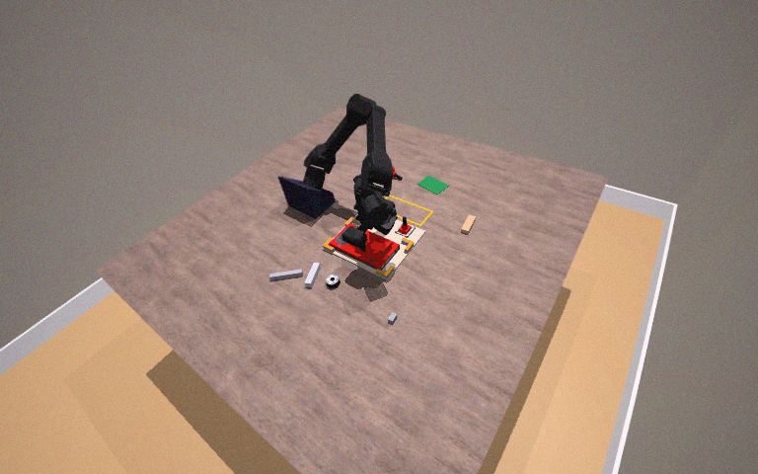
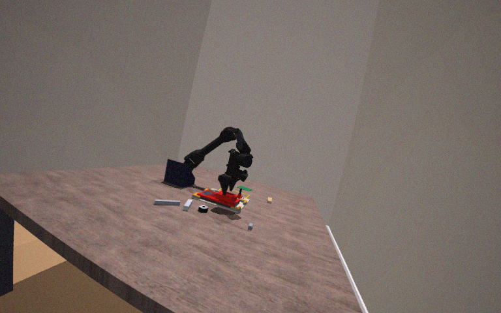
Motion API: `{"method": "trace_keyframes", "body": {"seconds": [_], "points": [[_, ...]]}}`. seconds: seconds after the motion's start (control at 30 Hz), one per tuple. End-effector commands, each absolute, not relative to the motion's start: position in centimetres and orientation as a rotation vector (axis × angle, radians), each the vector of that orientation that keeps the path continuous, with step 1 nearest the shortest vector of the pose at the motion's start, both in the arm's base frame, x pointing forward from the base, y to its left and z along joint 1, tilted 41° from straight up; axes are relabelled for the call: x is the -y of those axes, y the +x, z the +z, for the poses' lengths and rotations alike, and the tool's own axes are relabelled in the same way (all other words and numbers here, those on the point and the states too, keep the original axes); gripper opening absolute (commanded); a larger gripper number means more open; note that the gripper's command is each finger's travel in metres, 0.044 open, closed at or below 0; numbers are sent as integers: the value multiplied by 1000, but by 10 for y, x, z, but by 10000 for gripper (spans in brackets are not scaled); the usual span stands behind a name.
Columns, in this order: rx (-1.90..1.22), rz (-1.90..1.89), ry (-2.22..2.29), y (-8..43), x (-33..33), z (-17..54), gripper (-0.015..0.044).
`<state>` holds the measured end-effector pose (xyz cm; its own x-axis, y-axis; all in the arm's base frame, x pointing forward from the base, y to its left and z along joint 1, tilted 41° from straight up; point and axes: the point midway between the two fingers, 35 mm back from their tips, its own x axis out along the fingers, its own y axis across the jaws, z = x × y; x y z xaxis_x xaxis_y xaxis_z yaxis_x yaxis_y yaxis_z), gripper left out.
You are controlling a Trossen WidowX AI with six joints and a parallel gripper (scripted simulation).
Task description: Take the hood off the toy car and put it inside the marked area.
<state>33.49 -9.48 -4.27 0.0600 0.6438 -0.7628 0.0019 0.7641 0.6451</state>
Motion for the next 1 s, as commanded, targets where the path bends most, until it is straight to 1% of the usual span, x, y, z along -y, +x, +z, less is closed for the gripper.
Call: {"method": "trace_keyframes", "body": {"seconds": [0.0,0.97], "points": [[-1443,526,573,334,91,-45,440],[-1443,527,573,335,83,-55,440]]}}
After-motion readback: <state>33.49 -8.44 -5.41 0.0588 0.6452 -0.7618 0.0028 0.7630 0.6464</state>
